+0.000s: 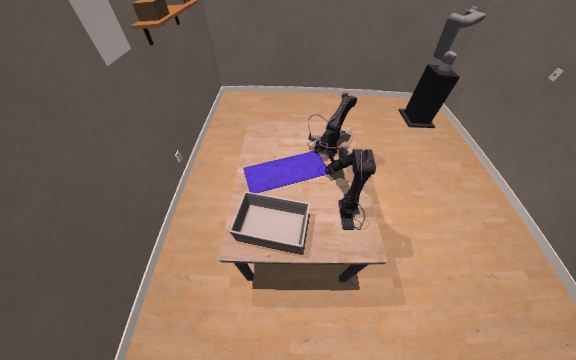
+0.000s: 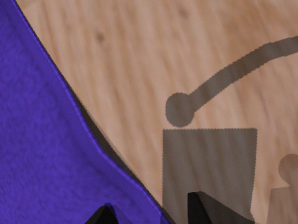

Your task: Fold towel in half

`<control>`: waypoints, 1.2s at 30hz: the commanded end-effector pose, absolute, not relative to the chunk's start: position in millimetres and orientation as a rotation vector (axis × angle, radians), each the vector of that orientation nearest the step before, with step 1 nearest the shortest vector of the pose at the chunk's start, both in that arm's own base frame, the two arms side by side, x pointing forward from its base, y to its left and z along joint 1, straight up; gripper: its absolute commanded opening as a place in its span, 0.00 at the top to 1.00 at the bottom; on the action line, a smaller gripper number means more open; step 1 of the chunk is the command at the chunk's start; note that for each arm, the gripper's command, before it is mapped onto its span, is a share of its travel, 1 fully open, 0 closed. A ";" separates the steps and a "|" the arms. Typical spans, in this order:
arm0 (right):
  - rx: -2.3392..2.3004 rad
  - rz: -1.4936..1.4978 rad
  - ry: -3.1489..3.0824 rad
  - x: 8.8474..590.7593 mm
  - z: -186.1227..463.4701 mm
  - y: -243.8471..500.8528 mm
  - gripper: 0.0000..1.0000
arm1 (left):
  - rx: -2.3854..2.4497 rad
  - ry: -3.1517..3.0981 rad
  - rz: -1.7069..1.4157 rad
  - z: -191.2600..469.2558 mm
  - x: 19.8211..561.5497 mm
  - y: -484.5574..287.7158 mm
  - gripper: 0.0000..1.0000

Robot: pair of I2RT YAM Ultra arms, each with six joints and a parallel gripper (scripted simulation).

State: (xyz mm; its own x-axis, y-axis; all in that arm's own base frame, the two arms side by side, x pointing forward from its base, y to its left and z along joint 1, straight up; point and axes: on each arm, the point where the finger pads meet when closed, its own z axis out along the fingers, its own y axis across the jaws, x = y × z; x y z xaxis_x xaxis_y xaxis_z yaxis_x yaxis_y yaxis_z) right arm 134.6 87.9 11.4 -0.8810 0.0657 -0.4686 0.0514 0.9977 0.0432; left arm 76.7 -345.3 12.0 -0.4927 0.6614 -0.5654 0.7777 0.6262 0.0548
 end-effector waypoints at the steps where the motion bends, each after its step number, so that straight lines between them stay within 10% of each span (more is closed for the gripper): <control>1: 0.078 0.019 2.662 136.0 3.2 84.8 0.66 | 1.126 2.275 -0.285 6.9 78.0 -343.5 0.66; 28: 0.082 0.061 2.620 139.9 6.4 87.4 0.66 | 1.113 2.282 -0.300 7.9 76.4 -345.1 0.73; 36: 0.081 0.007 2.630 139.5 6.4 87.4 0.85 | 1.122 2.290 -0.294 9.5 83.6 -339.7 0.89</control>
